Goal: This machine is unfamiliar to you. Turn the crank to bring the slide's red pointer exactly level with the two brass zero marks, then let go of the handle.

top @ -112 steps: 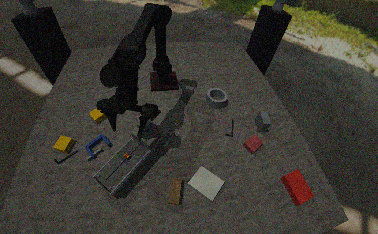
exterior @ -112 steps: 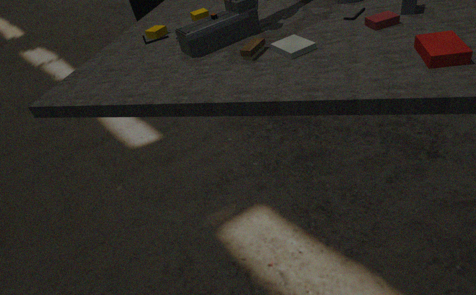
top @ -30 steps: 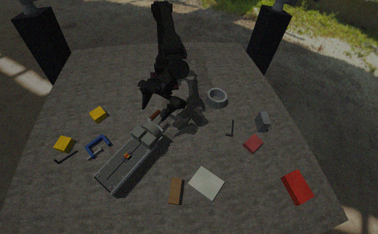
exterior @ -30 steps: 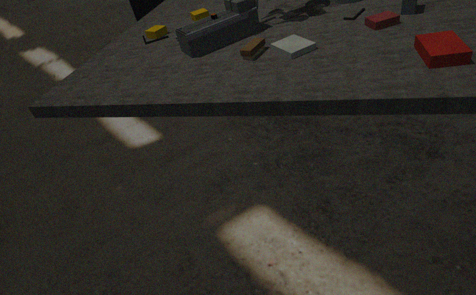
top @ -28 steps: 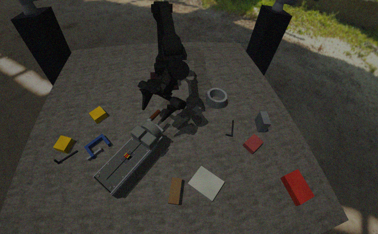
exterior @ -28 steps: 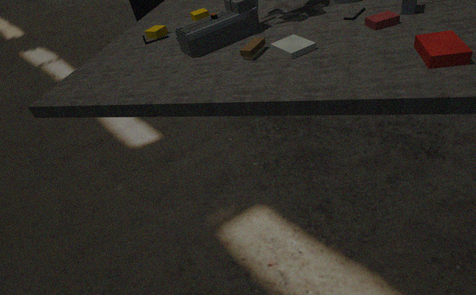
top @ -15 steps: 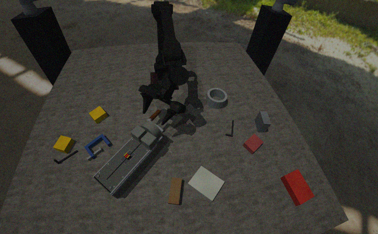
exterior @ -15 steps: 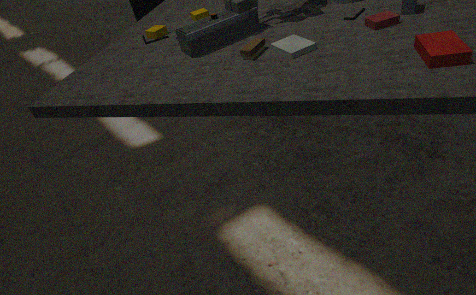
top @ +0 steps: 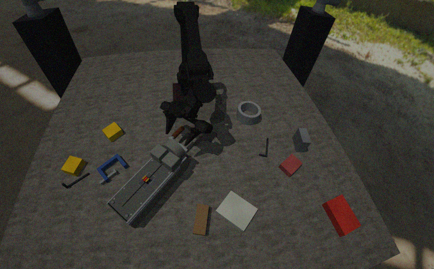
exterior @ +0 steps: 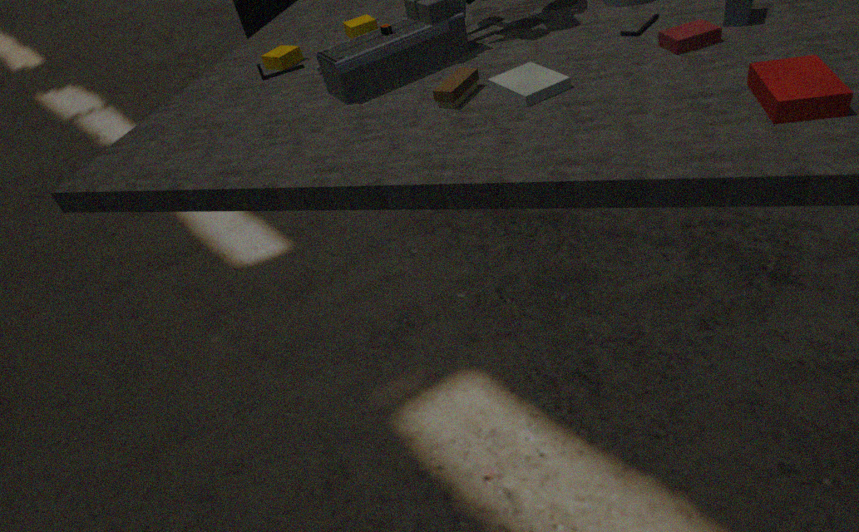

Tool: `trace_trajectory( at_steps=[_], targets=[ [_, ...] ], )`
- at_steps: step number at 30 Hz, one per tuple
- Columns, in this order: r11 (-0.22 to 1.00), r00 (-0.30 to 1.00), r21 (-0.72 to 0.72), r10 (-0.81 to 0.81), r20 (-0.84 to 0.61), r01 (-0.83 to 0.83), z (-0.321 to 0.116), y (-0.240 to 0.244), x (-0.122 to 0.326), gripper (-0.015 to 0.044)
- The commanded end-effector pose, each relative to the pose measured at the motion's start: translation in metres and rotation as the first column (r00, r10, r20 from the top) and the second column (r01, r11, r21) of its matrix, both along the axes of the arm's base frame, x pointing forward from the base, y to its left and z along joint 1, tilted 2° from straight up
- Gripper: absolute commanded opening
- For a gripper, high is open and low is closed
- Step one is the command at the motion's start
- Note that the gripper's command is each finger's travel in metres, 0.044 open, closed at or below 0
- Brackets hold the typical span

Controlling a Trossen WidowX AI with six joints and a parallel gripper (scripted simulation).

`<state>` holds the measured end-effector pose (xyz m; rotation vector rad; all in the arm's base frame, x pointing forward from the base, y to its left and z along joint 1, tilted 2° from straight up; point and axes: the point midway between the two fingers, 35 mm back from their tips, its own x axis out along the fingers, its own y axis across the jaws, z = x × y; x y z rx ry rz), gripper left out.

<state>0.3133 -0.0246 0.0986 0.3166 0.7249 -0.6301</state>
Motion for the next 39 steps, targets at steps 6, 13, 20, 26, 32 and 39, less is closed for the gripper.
trace_trajectory(
  at_steps=[6, 13, 20, 26, 32, 39],
  targets=[
    [1.0, 1.0, -0.003, -0.007, -0.006, 0.007, -0.004, -0.001, -0.0017, 0.0177],
    [1.0, 1.0, -0.003, -0.007, -0.006, 0.007, -0.004, -0.001, -0.0017, 0.0],
    [1.0, 1.0, -0.003, -0.007, -0.006, 0.007, -0.0032, -0.001, -0.0016, 0.0],
    [1.0, 1.0, -0.003, -0.007, -0.006, 0.007, -0.0023, -0.0009, -0.0015, 0.0],
    [1.0, 1.0, -0.003, -0.007, -0.006, 0.007, 0.0, -0.0004, -0.0012, 0.0],
    [1.0, 1.0, -0.003, -0.007, -0.006, 0.007, 0.0049, 0.0005, -0.0006, 0.0]
  ],
)
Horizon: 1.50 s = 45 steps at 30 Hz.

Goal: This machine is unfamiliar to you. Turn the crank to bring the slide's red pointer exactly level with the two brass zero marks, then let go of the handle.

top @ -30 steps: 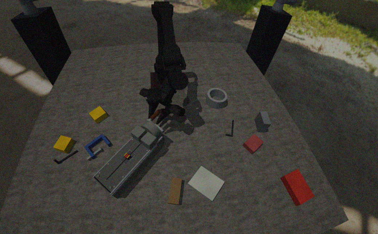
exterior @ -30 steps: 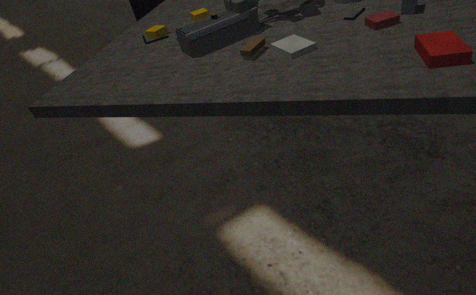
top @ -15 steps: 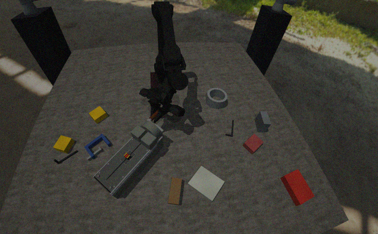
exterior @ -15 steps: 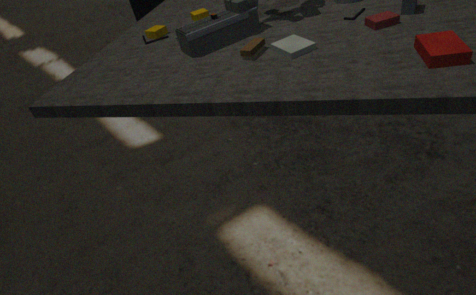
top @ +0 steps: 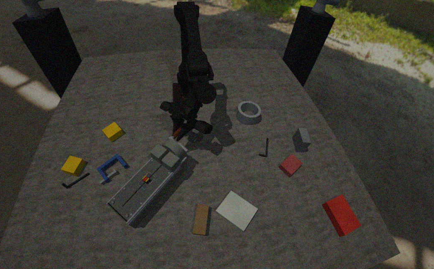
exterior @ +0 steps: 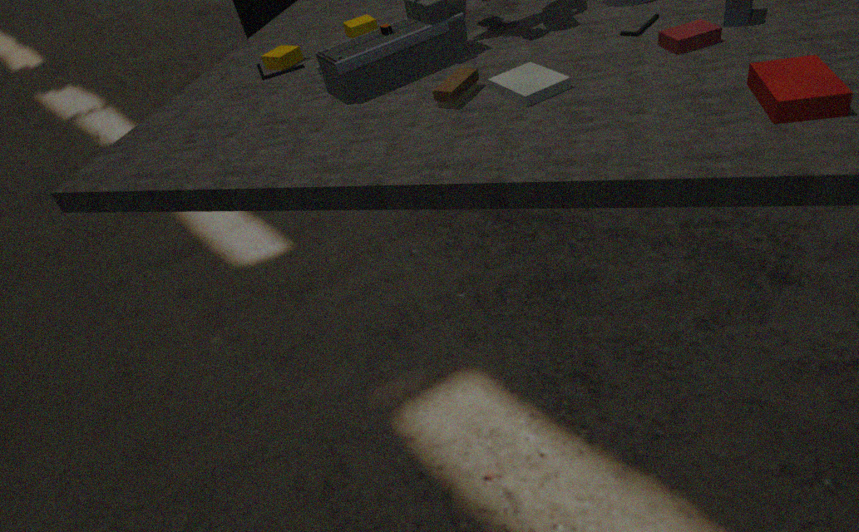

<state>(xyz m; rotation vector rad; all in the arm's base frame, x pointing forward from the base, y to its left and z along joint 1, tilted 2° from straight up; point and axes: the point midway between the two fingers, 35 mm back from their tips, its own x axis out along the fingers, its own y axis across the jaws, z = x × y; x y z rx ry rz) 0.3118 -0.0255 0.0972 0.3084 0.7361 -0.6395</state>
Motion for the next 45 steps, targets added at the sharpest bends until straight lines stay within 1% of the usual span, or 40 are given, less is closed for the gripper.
trace_trajectory(
  at_steps=[1, 22, 45],
  targets=[
    [1.0, 1.0, 0.003, -0.002, 0.008, 0.002, 0.007, 0.002, 0.001, 0.0],
    [1.0, 1.0, 0.004, -0.002, 0.009, 0.002, 0.019, 0.009, 0.007, 0.0],
    [1.0, 1.0, 0.004, -0.002, 0.009, 0.002, 0.022, 0.013, 0.01, 0.0]
  ],
)
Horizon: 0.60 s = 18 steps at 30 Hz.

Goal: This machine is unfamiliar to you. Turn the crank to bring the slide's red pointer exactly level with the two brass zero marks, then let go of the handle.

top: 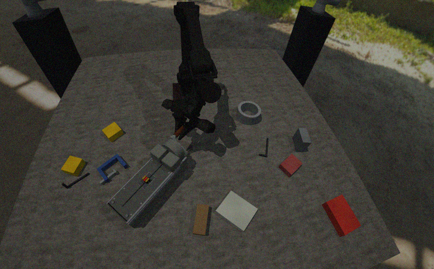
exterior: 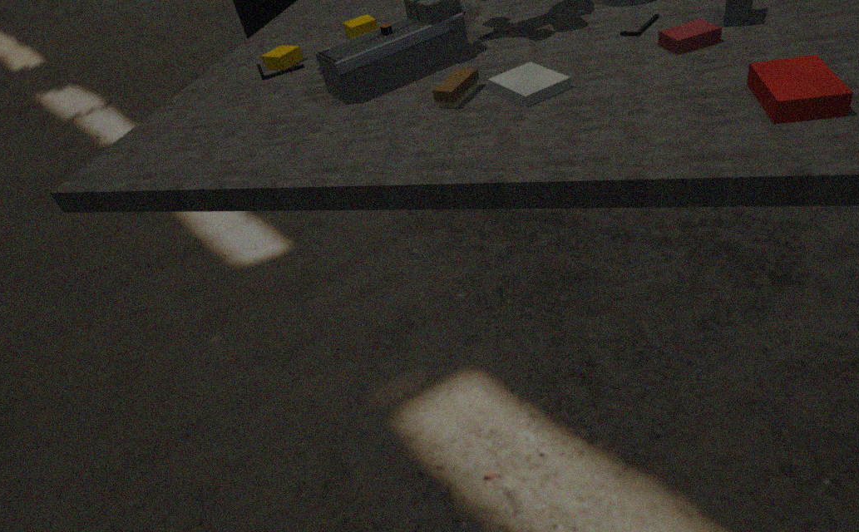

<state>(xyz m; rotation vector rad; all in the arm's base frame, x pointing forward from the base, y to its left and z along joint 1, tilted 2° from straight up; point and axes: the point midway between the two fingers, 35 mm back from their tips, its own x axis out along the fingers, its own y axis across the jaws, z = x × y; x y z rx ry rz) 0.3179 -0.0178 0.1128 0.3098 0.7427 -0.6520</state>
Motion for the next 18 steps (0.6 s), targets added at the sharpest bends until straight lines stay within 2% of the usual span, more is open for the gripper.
trace_trajectory(
  at_steps=[1, 18],
  targets=[
    [1.0, 1.0, 0.005, 0.009, 0.017, -0.009, 0.0063, 0.0056, 0.0043, 0.0],
    [1.0, 1.0, 0.005, 0.009, 0.018, -0.009, 0.0067, 0.007, 0.0054, 0.0]
  ],
)
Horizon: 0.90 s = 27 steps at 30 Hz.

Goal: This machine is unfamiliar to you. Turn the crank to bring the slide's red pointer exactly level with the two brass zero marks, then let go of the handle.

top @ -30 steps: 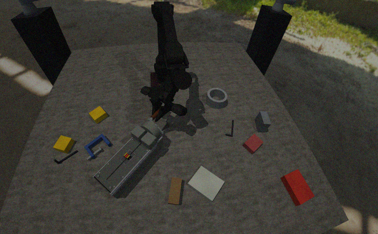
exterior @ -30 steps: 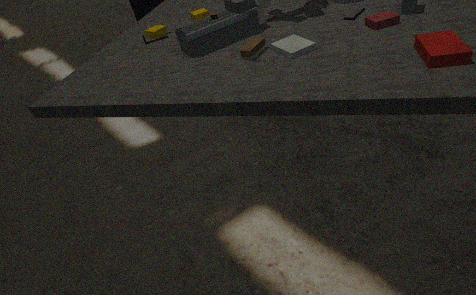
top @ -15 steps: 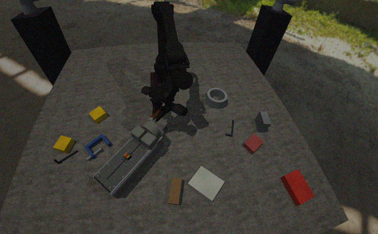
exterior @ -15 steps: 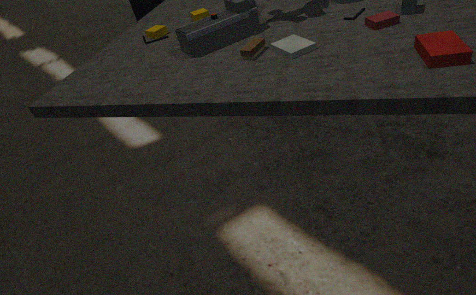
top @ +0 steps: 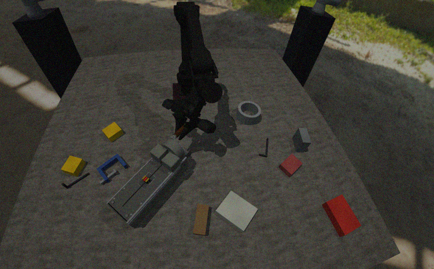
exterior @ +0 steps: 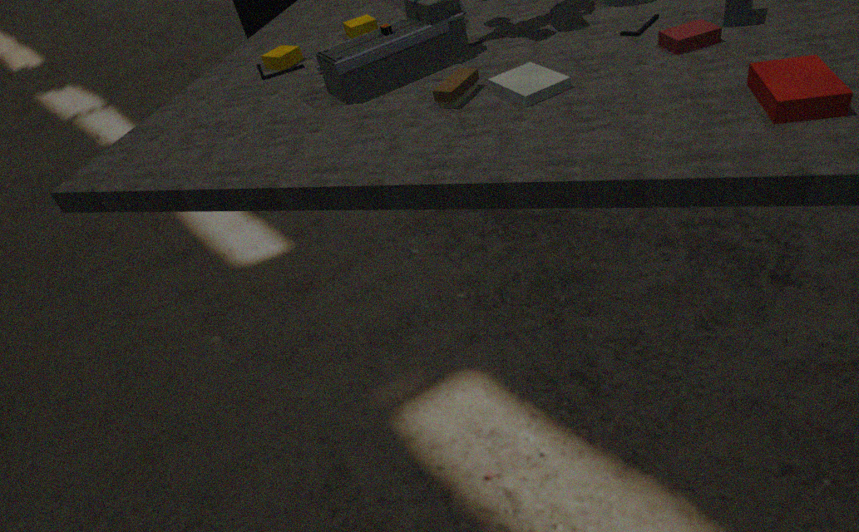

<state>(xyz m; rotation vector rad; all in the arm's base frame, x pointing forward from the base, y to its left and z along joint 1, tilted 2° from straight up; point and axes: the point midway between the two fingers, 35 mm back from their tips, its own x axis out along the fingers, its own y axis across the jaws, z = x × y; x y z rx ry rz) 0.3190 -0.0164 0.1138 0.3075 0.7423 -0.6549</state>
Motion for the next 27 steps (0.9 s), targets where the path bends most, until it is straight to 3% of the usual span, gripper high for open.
trace_trajectory(
  at_steps=[1, 27],
  targets=[
    [1.0, 1.0, 0.008, 0.011, 0.018, -0.011, 0.0058, 0.0058, 0.0045, 0.0],
    [1.0, 1.0, 0.008, 0.011, 0.018, -0.011, 0.0059, 0.0075, 0.0058, 0.0]
  ],
)
